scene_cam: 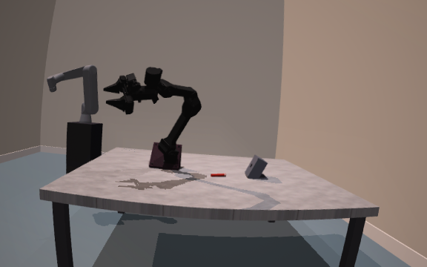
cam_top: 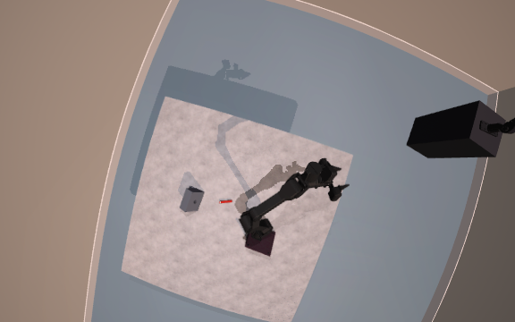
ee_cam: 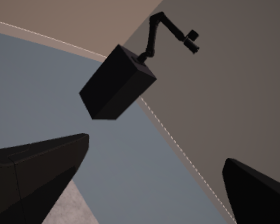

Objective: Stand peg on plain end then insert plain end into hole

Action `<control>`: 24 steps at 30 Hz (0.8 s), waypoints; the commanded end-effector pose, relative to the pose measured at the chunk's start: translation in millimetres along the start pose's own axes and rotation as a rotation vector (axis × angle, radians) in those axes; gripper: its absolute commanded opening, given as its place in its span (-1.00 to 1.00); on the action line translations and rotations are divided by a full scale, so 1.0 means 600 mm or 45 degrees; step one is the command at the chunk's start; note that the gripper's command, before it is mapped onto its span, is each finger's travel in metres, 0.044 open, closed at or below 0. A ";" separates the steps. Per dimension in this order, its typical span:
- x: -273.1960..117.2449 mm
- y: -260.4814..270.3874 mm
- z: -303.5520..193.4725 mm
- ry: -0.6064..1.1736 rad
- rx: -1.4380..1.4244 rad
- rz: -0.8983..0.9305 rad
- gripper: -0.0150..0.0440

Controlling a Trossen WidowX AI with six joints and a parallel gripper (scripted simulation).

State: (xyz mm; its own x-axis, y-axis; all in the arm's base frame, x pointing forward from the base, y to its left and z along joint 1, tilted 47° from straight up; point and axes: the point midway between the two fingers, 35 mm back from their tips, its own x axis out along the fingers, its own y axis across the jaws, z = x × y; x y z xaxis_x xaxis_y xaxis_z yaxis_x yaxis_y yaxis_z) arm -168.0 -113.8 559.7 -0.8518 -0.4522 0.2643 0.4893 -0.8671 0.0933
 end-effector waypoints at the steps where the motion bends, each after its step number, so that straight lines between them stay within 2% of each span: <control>1: 0.000 0.001 -0.001 0.003 0.000 0.005 0.95; 2: 0.002 0.006 -0.004 0.010 0.001 0.018 1.00; 13: 0.013 0.111 -0.061 0.171 -0.001 0.319 1.00; 24: -0.014 0.229 -0.116 0.318 -0.035 0.638 1.00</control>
State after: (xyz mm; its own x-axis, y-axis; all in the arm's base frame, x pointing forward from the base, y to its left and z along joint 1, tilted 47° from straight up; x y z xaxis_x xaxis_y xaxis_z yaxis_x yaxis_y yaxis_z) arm -121.6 -219.8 518.6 -0.6021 -0.7933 0.0900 0.7974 -0.6032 0.0167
